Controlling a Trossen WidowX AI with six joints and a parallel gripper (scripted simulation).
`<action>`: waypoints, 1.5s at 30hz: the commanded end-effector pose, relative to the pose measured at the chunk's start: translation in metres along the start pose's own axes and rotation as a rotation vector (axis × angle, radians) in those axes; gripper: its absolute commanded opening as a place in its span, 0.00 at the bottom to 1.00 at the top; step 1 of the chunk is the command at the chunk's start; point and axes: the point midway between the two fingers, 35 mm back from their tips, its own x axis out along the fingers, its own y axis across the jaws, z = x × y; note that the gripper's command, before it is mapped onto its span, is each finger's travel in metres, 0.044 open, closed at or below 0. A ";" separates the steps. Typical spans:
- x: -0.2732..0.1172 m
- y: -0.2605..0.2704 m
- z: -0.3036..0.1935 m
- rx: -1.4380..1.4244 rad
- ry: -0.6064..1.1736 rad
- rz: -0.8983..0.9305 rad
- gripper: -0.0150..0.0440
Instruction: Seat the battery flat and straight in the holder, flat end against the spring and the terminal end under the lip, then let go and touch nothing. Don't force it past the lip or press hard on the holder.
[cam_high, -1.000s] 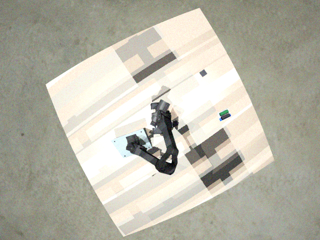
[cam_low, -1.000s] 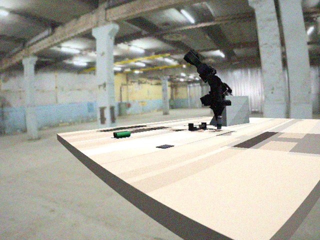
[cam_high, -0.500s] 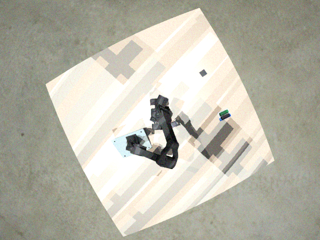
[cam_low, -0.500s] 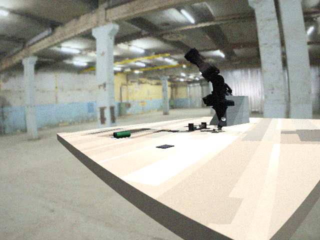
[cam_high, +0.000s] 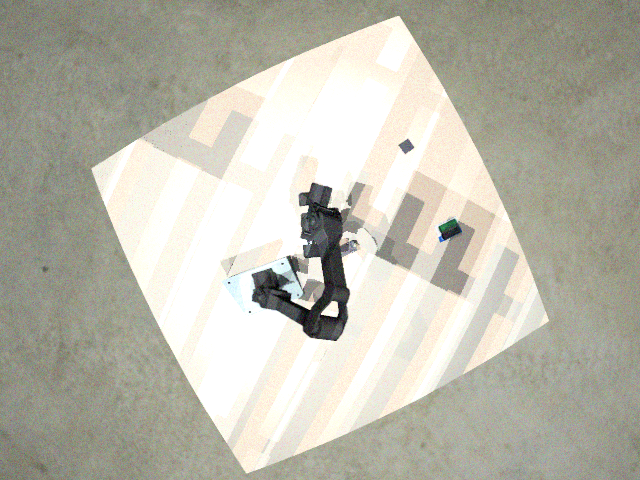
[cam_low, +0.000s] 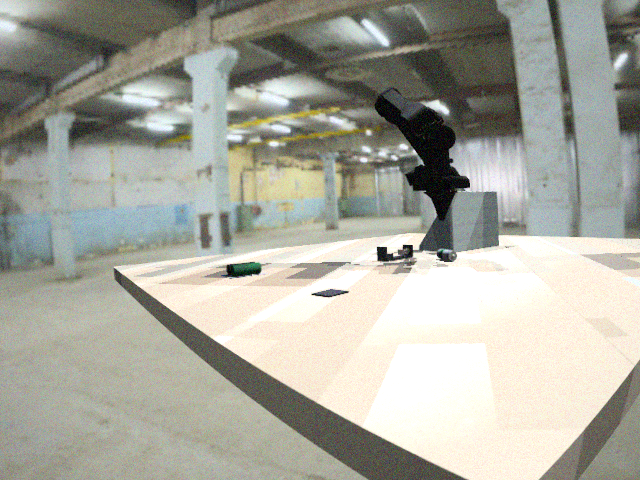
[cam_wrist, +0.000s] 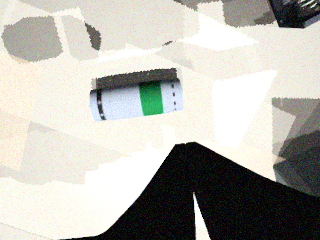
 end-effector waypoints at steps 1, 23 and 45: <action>-0.027 0.001 0.001 0.016 -0.003 0.015 0.25; 0.012 0.014 0.003 -0.859 -0.010 0.011 0.67; 0.040 0.023 0.002 -1.542 -0.015 0.007 0.67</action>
